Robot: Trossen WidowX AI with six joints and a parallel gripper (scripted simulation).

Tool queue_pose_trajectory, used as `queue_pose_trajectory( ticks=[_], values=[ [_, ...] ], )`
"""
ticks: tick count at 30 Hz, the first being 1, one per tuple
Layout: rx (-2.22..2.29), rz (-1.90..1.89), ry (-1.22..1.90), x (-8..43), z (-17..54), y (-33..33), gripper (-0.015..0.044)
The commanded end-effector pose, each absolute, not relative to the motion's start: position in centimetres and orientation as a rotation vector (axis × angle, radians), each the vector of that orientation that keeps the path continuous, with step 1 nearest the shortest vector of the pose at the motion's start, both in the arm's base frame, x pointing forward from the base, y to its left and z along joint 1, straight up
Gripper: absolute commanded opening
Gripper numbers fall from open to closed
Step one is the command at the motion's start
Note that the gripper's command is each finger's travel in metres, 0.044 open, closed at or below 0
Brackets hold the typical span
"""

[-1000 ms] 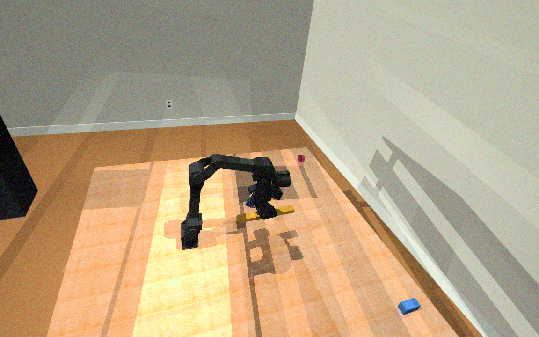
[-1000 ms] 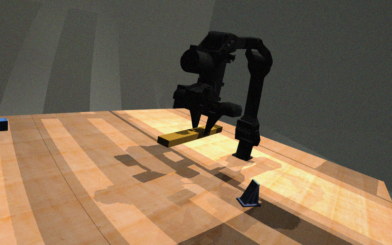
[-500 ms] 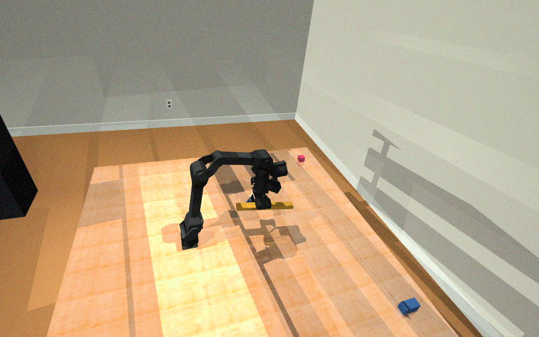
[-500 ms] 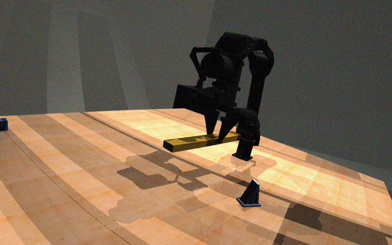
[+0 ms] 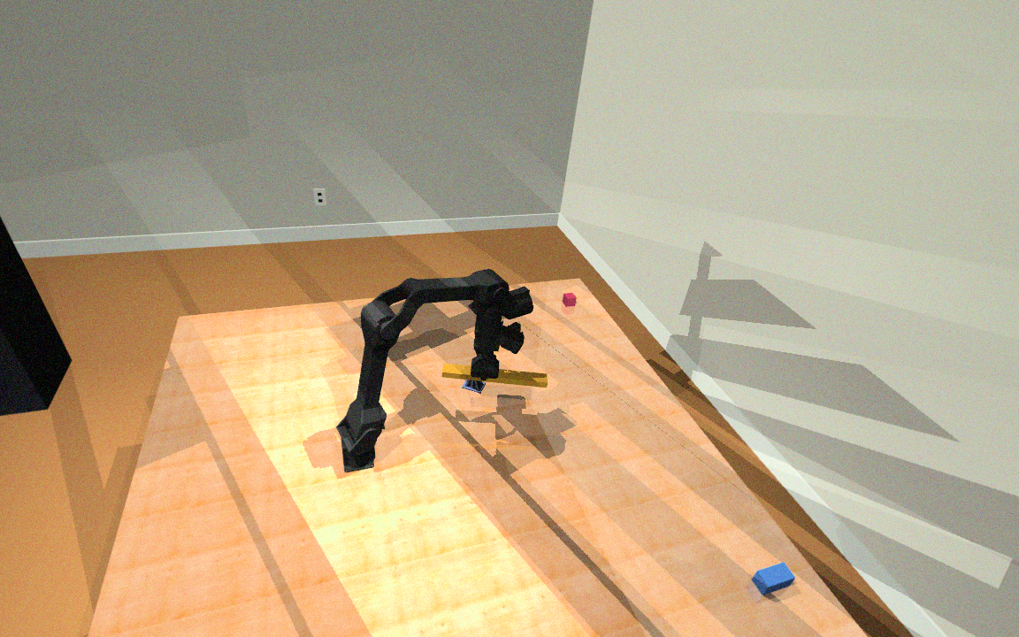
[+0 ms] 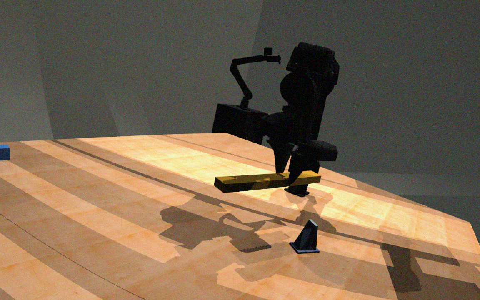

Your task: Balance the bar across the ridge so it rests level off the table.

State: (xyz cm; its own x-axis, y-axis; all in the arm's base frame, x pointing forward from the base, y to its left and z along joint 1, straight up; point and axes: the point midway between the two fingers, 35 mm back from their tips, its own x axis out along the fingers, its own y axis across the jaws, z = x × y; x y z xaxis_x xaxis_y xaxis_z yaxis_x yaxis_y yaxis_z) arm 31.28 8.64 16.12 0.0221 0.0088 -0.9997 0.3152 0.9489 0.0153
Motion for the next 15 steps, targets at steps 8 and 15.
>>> queue_pose_trajectory(
  ticks=[8,15],
  values=[
    [0.369,-0.343,1.518,30.9,16.3,12.8,0.0],
    [0.431,-0.401,1.509,30.4,16.3,15.4,0.0]
  ],
)
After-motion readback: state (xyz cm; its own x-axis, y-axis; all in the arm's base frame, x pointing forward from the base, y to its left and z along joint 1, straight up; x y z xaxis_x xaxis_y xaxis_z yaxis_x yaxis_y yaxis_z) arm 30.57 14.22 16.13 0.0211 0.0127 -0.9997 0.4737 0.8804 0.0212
